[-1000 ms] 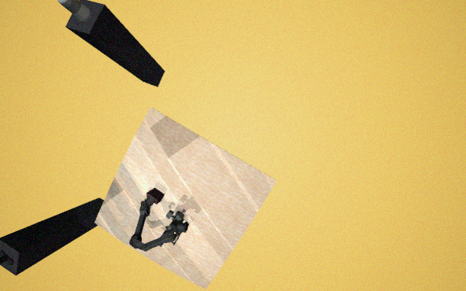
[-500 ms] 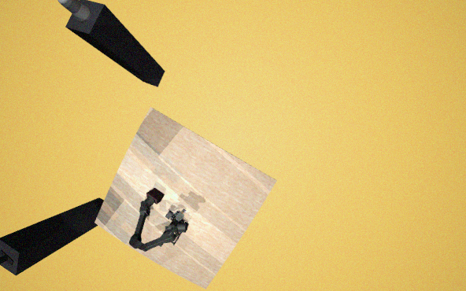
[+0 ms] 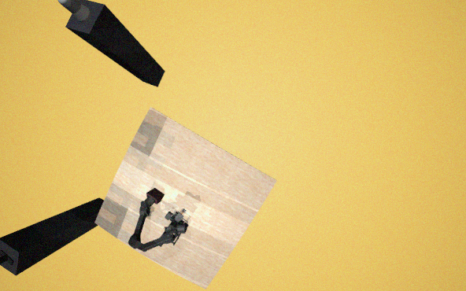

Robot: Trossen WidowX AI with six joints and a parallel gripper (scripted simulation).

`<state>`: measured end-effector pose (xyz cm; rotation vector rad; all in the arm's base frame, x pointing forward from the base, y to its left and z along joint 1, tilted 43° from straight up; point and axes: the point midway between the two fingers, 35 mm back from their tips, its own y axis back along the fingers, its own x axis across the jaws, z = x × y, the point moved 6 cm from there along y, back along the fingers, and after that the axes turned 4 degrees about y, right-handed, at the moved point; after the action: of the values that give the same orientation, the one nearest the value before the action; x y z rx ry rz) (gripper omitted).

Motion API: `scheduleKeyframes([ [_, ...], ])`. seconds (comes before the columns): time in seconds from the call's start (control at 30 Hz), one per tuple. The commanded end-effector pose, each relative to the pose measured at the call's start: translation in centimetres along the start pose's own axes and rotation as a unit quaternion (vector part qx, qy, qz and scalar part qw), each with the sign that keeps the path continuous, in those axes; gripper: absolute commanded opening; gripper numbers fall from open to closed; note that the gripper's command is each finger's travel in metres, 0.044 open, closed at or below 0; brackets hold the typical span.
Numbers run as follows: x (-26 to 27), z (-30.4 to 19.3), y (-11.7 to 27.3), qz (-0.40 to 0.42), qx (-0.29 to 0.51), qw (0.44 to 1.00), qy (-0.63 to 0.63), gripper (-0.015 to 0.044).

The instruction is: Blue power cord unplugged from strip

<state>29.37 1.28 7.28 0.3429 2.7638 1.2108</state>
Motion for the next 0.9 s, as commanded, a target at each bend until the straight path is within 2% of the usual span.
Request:
scheduleKeyframes([
  [0.0,0.0,-0.9,0.2,-0.004,-0.001,1.000,-0.002,0.0160],
  [0.87,0.4,-4.4,0.2,-0.003,0.001,1.000,-0.002,0.0160],
])
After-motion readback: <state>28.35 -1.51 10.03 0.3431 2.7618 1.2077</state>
